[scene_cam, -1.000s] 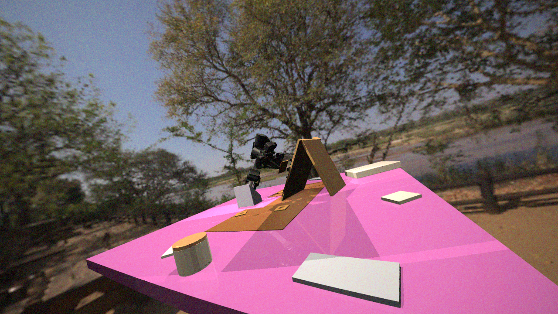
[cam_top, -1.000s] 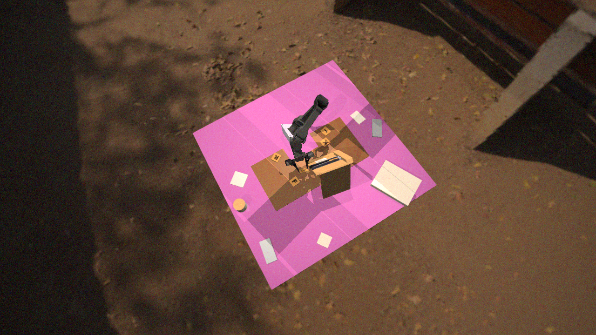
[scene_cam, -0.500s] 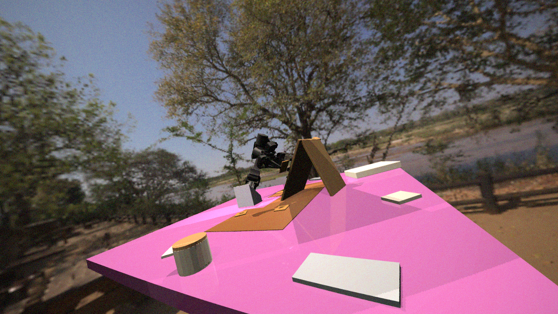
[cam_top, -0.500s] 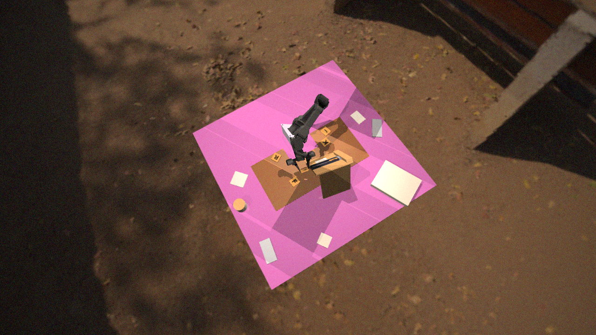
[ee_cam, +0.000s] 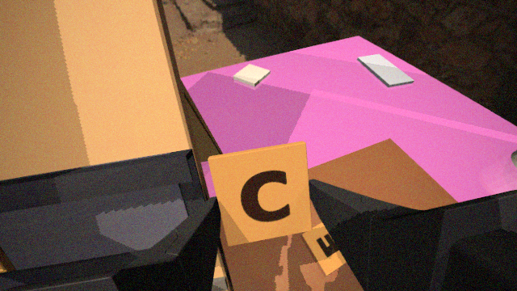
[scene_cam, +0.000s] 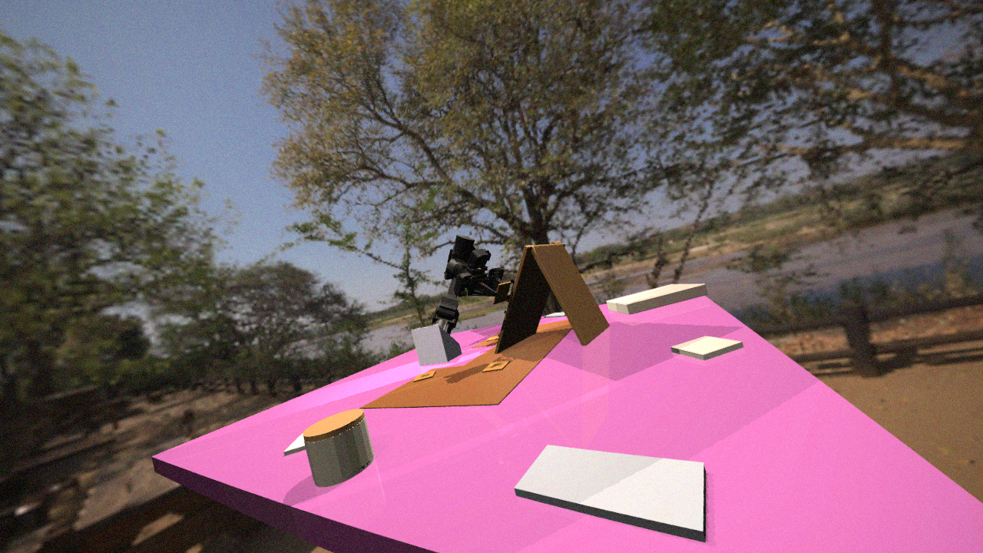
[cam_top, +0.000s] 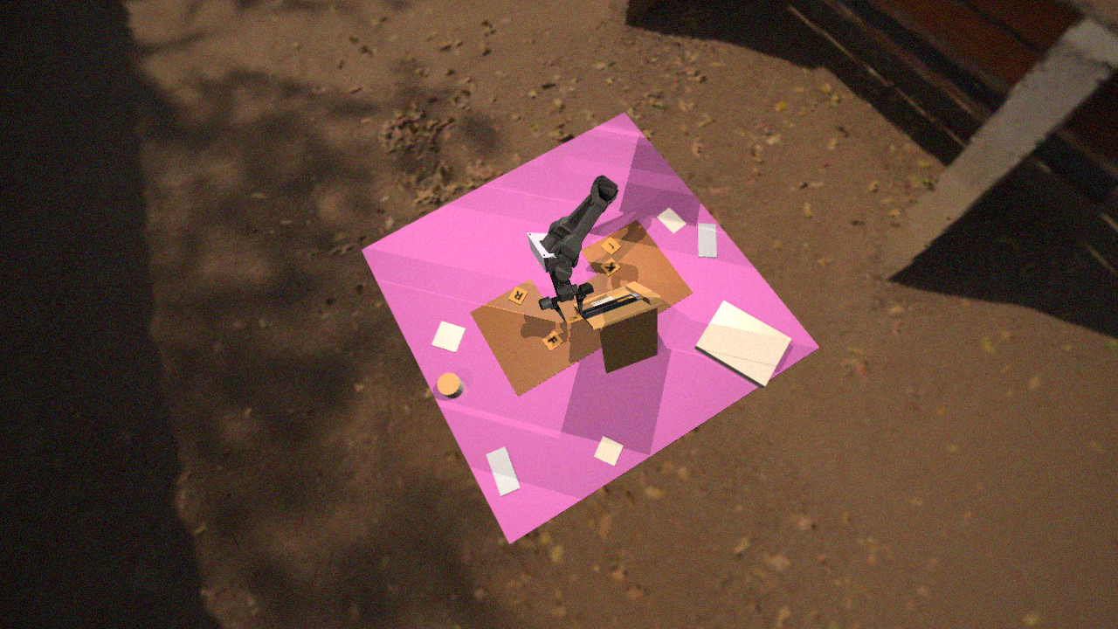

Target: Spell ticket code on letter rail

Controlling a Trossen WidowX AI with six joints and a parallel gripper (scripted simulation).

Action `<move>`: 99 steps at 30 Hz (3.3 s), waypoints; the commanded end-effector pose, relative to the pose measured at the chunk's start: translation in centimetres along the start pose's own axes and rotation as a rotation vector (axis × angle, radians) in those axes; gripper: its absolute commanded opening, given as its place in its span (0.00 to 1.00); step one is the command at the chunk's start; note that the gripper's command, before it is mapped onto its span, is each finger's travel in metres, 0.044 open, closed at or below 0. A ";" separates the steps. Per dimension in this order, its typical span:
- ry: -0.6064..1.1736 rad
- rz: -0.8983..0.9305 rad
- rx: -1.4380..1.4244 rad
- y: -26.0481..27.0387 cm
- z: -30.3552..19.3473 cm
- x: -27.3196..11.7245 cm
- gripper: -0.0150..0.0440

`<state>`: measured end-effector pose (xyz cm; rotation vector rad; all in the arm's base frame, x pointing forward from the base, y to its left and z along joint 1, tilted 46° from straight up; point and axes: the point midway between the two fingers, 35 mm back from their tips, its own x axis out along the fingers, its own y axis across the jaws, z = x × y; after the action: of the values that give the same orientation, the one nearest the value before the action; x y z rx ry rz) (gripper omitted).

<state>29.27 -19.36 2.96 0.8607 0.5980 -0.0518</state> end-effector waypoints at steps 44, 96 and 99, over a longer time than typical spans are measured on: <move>-0.003 -0.002 0.000 2.4 0.0 -0.1 0.25; -0.002 -0.001 0.001 5.0 0.0 -0.1 0.25; -0.002 -0.001 0.001 5.2 0.0 -0.1 0.25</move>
<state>30.66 -16.07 6.43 0.8620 0.5970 -0.0507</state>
